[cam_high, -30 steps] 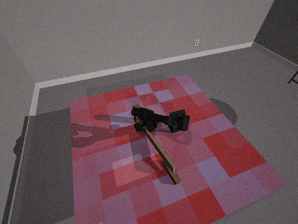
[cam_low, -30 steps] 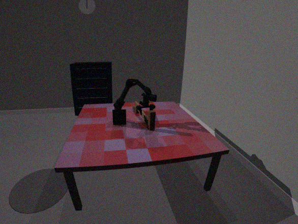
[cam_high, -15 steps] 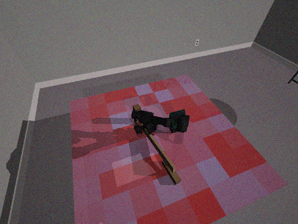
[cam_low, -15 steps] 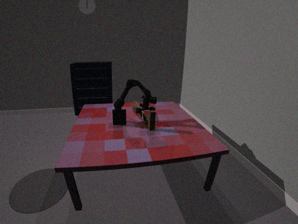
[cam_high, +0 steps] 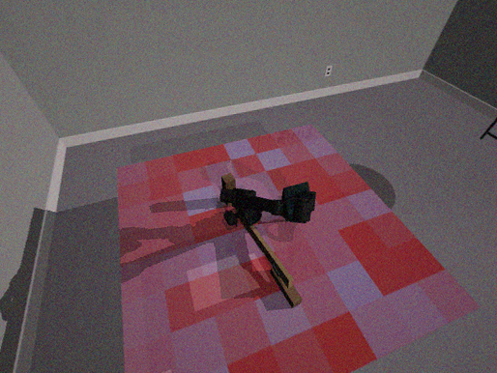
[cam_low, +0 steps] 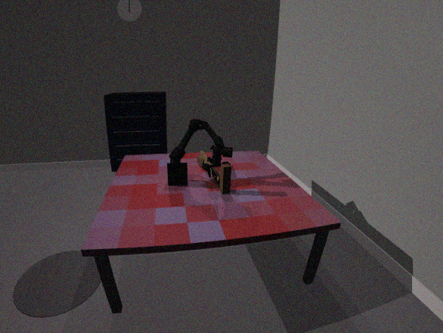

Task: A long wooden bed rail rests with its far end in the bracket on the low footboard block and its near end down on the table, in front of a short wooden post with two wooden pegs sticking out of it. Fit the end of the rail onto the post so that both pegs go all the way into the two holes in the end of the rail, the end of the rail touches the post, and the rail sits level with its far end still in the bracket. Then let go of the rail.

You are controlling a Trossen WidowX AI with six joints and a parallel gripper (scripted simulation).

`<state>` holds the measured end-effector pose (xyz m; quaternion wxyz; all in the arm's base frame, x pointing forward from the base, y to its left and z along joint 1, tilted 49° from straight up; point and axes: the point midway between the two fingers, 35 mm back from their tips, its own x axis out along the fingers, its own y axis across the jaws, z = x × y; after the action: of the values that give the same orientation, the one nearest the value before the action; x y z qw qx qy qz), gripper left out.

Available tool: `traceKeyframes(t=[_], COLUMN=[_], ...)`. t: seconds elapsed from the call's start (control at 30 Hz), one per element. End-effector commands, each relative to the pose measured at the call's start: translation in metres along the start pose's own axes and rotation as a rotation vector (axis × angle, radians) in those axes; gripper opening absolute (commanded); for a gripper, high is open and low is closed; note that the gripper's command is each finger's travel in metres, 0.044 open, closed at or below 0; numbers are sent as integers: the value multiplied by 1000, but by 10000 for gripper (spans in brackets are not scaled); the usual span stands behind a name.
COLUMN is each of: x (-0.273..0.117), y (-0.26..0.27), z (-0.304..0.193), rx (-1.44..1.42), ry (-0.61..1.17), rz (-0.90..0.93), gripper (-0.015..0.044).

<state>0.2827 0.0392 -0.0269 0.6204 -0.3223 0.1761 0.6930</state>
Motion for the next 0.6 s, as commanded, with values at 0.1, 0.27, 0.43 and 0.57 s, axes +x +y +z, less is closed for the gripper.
traceKeyframes(t=[0.1,0.27,0.43,0.57], x=[10,10,10,10], y=[1,1,1,1], z=[1,1,1,1], rx=[6,6,6,6], ry=[-5,-6,-6,-6], rz=[-1,-1,-1,-1], gripper=[440,335,204,99])
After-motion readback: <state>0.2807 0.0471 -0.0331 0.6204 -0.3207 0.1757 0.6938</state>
